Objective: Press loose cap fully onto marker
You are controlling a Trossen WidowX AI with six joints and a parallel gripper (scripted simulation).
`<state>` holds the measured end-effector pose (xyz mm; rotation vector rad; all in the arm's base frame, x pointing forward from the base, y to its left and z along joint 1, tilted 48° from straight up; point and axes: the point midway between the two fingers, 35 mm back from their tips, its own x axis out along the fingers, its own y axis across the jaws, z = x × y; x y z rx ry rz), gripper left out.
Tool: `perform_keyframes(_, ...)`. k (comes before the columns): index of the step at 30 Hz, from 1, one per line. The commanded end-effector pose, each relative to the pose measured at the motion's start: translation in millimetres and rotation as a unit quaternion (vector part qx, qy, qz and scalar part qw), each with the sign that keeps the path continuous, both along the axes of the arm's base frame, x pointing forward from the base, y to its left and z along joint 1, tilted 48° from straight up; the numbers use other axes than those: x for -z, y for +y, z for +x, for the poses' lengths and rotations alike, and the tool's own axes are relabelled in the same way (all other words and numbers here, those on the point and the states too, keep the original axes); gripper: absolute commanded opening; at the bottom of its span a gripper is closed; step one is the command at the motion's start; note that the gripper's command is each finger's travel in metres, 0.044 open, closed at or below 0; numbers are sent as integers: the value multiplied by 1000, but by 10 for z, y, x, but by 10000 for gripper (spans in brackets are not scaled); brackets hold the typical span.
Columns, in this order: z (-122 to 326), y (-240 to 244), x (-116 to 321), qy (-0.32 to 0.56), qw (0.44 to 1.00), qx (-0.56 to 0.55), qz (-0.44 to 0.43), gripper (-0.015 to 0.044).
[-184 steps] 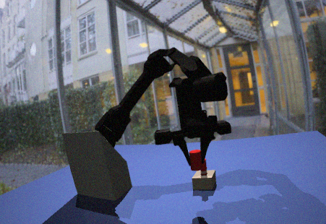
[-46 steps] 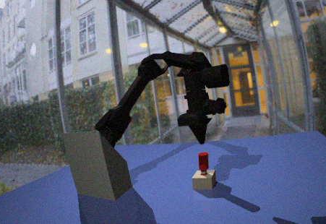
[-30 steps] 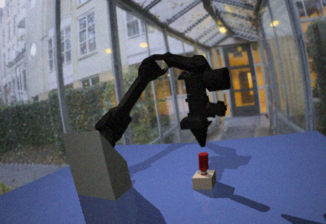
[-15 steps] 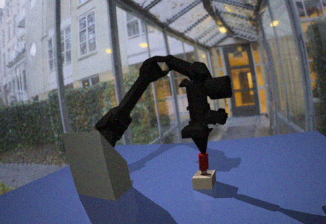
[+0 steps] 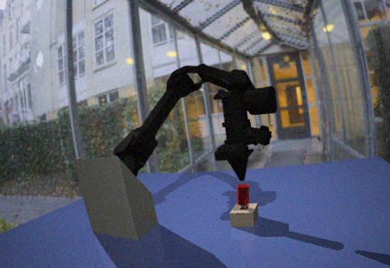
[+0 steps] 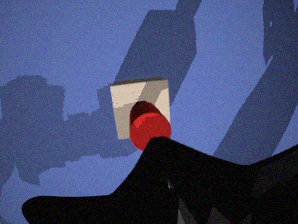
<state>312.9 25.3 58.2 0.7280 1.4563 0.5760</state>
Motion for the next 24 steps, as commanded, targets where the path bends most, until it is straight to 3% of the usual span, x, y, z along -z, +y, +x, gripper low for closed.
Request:
perform_keyframes(1,20,-404,-332,-10,1000,5,-5,0)
perform_keyframes(9,-19,-556,-486,-10,1000,5,-3,0)
perform_keyframes(24,-19,-556,-486,-10,1000,5,-3,394)
